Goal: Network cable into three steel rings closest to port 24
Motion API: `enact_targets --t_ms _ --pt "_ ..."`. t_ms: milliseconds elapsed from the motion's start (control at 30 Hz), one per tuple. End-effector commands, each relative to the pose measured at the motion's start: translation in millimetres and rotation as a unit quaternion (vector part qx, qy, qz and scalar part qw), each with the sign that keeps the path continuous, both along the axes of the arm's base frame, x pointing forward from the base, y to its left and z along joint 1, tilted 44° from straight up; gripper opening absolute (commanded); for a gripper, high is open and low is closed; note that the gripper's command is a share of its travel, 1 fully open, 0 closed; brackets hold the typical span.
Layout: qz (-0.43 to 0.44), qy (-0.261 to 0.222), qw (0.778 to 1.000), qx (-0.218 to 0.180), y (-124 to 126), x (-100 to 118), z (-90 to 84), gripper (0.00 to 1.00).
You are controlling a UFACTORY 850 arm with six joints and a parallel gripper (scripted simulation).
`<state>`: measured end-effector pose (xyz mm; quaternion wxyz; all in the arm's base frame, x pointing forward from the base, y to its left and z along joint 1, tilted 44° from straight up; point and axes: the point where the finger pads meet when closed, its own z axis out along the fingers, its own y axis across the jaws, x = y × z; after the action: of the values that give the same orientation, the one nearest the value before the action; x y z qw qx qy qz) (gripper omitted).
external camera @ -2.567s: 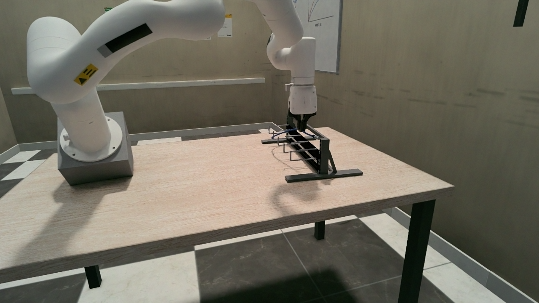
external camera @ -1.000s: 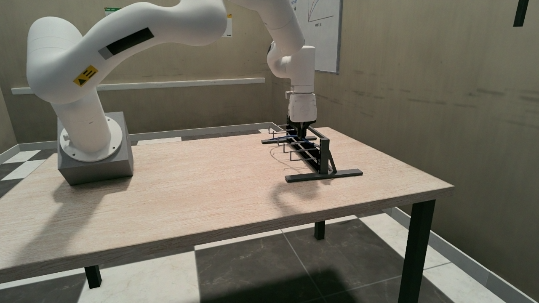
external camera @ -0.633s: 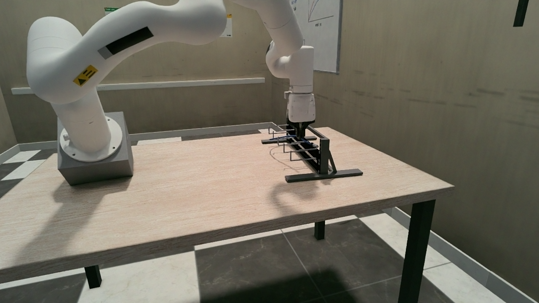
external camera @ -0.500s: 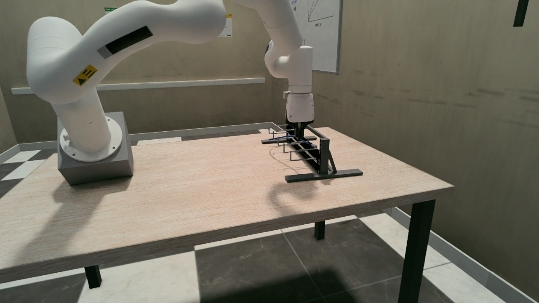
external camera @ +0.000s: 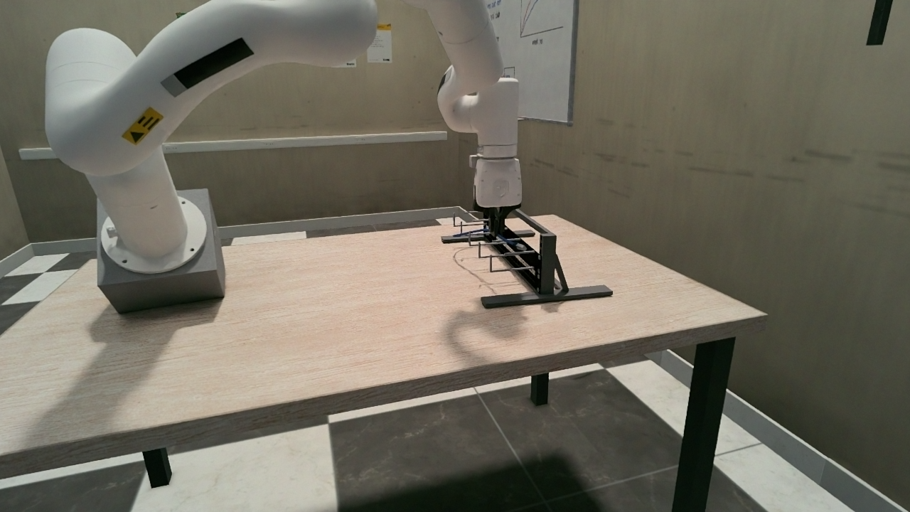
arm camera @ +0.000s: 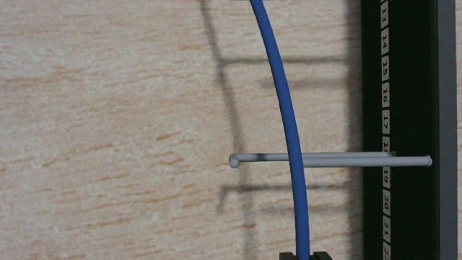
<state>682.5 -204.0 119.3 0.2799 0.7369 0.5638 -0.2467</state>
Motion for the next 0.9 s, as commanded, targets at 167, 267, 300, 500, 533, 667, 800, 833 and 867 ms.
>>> enact_targets --t_ms 167,267,300,500,533,667,800,833,867 --pt "0.001 -0.001 1.0 0.0 2.5 -7.9 -0.2 0.0" --pt "0.001 -0.001 1.0 0.0 2.6 -8.3 -0.3 0.0" --pt "0.001 -0.001 1.0 0.0 2.6 -8.6 -0.4 0.0" --pt "0.001 -0.001 1.0 0.0 2.7 -9.1 -0.4 0.0" --pt "0.001 -0.001 1.0 0.0 2.7 -9.1 -0.4 0.0" --pt "0.001 -0.001 1.0 0.0 2.6 -9.1 -0.5 0.0" --pt "0.001 -0.001 1.0 0.0 2.5 -9.1 -0.7 0.0" --pt "0.001 -0.001 1.0 0.0 2.4 -9.1 -0.8 0.0" --pt "0.001 -0.001 1.0 0.0 2.3 -9.1 -0.9 0.0"
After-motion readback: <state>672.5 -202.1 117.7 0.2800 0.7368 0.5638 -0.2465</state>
